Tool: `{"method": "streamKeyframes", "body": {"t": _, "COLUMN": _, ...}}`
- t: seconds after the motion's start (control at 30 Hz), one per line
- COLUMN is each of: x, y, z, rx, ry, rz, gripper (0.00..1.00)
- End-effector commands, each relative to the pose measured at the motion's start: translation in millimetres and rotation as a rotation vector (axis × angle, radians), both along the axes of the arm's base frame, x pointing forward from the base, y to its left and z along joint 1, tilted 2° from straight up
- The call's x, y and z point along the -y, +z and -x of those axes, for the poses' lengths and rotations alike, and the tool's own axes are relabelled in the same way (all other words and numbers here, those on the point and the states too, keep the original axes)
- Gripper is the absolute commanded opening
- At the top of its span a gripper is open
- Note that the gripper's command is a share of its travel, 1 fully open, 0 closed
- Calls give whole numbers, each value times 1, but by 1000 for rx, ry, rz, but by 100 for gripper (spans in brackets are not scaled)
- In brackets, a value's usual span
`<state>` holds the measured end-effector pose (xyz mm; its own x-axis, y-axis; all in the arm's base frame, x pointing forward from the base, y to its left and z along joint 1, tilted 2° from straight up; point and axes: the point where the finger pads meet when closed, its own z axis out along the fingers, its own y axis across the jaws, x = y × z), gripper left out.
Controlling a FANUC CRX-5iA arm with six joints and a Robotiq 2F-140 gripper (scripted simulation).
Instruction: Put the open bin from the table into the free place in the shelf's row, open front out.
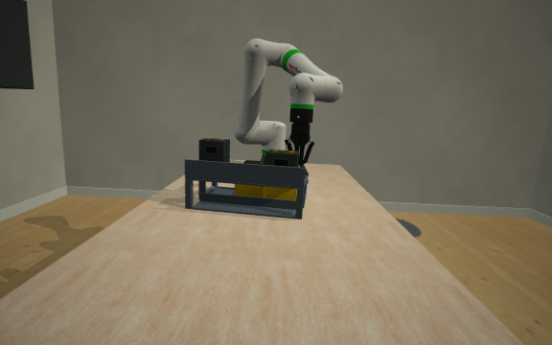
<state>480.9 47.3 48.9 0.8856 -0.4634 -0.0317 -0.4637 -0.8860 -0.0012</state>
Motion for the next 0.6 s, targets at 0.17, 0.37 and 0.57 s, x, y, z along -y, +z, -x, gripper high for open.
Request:
{"method": "streamKeyframes", "body": {"t": 0.17, "x": 0, "y": 1, "z": 0, "rx": 0, "ry": 0, "rz": 0, "gripper": 0}}
{"method": "streamKeyframes", "body": {"t": 0.37, "x": 0, "y": 3, "z": 0, "rx": 0, "ry": 0, "rz": 0, "gripper": 0}}
{"method": "streamKeyframes", "body": {"t": 0.57, "x": 0, "y": 9, "z": 0, "rx": 0, "ry": 0, "rz": 0, "gripper": 0}}
